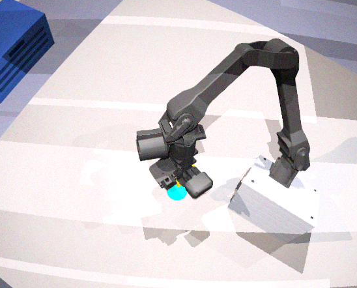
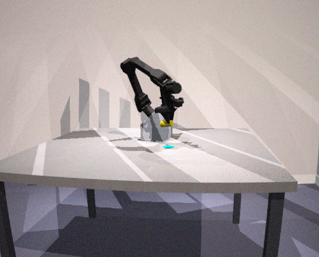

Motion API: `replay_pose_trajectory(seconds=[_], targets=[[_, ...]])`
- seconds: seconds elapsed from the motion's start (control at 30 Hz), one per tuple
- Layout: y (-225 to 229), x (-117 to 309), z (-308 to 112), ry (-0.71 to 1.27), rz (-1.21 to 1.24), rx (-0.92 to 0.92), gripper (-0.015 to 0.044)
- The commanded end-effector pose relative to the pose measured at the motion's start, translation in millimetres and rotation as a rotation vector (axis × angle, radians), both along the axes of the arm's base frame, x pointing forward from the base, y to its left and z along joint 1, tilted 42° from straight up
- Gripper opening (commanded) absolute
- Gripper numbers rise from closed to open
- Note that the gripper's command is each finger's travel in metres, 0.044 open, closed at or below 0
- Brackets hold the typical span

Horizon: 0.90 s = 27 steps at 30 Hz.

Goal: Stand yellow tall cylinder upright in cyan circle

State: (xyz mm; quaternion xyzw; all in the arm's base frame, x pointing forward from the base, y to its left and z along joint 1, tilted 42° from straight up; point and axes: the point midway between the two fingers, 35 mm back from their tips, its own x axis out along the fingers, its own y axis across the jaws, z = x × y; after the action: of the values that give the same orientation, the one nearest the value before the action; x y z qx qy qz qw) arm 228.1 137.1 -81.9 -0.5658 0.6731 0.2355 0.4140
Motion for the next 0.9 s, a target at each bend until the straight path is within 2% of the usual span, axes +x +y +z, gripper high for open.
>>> replay_pose_trajectory(seconds=[0.0,0.87], targets=[[-3,-2,-2,0.013,-0.010,0.028,0.0105],[-10,-5,-16,0.064,-0.056,0.213,0.0105]])
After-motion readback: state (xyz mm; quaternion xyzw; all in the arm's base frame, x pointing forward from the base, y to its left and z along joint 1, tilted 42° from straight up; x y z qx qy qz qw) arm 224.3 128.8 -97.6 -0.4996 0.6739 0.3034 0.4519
